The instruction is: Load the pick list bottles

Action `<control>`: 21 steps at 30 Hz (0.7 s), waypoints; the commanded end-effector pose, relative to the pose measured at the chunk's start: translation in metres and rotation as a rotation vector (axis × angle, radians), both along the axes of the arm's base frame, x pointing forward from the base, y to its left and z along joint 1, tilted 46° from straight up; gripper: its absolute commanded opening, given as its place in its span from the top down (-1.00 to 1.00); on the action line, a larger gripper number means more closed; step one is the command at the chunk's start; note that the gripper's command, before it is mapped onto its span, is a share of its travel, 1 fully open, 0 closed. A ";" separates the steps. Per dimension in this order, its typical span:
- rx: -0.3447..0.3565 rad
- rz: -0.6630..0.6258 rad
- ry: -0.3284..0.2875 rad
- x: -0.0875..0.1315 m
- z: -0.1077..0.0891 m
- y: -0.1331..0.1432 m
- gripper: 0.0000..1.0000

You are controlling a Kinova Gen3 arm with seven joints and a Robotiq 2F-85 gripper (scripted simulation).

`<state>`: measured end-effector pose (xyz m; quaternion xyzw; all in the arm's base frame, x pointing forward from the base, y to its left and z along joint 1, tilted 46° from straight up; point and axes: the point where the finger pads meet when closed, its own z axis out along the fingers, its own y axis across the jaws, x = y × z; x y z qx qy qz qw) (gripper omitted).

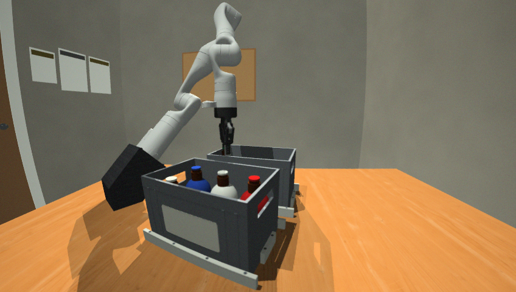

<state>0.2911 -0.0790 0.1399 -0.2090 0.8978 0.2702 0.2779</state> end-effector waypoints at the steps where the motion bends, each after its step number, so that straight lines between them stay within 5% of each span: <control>1: -0.001 0.003 -0.006 0.002 -0.002 0.002 0.80; 21: -0.001 0.003 -0.005 0.005 -0.008 0.007 0.80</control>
